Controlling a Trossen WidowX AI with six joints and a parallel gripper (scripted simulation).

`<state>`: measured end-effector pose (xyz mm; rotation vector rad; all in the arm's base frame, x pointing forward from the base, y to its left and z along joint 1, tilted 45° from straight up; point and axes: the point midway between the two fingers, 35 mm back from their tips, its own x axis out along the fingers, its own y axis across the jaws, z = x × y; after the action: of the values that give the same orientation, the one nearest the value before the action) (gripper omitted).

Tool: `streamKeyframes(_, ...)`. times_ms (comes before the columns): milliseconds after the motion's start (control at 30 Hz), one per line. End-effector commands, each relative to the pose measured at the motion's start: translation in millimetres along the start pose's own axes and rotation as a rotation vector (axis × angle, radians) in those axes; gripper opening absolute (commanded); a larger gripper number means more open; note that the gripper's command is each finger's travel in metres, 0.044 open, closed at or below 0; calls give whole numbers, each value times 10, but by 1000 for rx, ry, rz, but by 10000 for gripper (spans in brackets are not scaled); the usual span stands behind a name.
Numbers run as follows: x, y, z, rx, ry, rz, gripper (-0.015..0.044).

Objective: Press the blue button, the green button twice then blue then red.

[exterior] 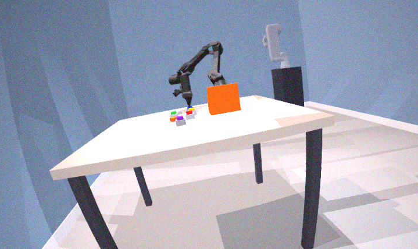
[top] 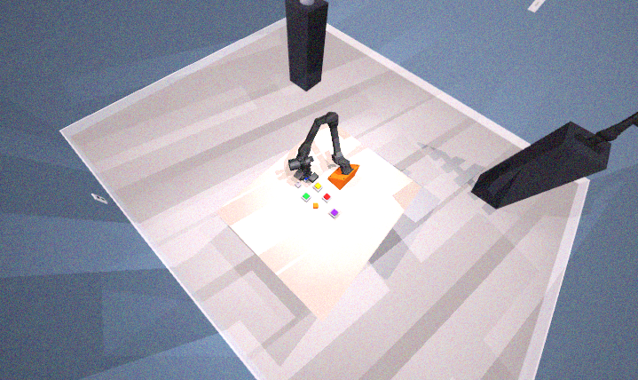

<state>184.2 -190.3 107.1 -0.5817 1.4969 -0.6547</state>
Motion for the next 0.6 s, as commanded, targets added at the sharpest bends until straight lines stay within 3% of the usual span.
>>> streamKeyframes(0, 43, 32, -24, -10, 8, 7, 20)
streamKeyframes(567, 6, 6, -2, -2, 2, 0, 20)
